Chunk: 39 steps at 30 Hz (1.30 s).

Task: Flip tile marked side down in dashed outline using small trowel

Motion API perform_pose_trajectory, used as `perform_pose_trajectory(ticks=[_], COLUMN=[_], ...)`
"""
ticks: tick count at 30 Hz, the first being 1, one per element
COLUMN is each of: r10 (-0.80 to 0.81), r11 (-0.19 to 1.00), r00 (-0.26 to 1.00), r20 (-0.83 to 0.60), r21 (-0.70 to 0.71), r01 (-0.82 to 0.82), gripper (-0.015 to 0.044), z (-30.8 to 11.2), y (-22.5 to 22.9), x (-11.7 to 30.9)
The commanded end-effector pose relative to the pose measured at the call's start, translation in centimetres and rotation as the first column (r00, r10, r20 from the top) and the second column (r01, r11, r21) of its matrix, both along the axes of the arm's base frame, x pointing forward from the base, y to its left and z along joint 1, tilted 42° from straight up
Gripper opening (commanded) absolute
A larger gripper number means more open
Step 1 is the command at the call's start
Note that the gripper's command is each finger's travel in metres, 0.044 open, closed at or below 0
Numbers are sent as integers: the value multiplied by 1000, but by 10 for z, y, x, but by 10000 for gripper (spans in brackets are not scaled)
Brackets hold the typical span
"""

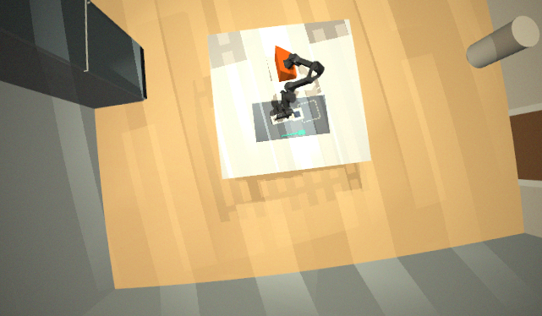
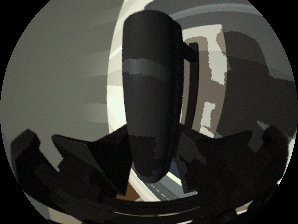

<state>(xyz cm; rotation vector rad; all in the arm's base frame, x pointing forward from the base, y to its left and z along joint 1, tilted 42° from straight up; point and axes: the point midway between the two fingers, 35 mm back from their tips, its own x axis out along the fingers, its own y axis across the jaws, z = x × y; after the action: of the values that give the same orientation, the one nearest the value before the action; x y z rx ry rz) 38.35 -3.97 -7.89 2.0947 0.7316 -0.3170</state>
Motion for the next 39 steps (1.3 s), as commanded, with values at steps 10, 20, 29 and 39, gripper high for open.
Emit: perform_pose_trajectory(ticks=[10, 20, 29, 39], r10=[12, 12, 12, 12], r11=[995, 995, 995, 995], r00=[1000, 1000, 1000, 1000], r20=[13, 13, 12, 12], r21=[98, 98, 99, 100], r01=[-13, -13, -13, -13], gripper=[0, 0, 0, 0], z=[19, 42, 62, 82], y=[-12, -14, -8, 7], x=[1, -1, -2, -4])
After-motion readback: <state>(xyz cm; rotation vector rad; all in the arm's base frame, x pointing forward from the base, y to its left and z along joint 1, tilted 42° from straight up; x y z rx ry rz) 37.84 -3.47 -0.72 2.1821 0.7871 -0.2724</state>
